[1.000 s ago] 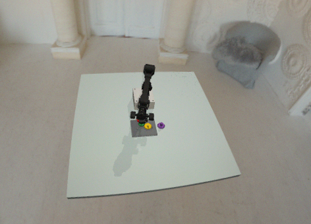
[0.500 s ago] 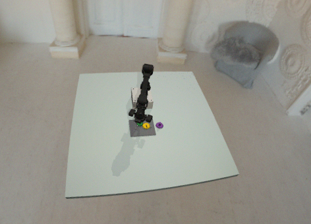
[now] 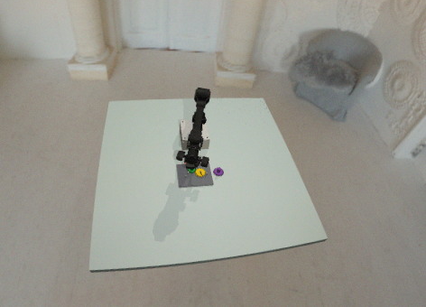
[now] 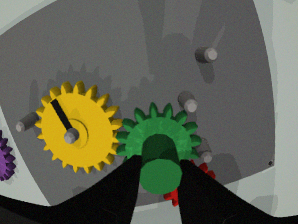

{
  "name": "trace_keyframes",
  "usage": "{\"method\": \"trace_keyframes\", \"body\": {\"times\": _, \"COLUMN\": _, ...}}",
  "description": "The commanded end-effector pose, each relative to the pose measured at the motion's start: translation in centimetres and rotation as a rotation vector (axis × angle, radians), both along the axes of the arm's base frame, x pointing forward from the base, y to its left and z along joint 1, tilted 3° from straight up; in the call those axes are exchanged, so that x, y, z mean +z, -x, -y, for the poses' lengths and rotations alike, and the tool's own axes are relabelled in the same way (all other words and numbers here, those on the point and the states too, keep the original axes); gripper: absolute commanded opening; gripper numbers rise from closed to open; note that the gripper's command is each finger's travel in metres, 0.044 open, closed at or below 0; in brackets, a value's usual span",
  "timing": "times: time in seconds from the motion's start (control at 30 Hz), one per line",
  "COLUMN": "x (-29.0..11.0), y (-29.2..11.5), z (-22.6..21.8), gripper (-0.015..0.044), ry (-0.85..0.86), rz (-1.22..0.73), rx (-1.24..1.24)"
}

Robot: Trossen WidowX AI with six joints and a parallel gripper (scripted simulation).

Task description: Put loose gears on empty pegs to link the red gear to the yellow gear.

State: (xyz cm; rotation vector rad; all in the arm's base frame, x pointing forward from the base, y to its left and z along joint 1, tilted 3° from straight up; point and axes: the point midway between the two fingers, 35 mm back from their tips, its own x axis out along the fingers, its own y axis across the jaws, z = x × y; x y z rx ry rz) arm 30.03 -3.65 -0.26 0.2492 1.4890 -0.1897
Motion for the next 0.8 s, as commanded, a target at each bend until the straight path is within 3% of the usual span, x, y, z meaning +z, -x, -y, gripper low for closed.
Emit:
{"method": "trace_keyframes", "body": {"times": 0.0, "x": -0.17, "y": 0.21, "z": 0.00, "gripper": 0.0000, "ry": 0.007, "rz": 0.001, "rx": 0.103}}
{"method": "trace_keyframes", "body": {"times": 0.33, "x": -0.21, "y": -0.02, "z": 0.07, "gripper": 0.0000, "ry": 0.017, "rz": 0.005, "rx": 0.238}}
{"method": "trace_keyframes", "body": {"times": 0.77, "x": -0.41, "y": 0.19, "z": 0.00, "gripper": 0.0000, "ry": 0.002, "rz": -0.001, "rx": 0.035}}
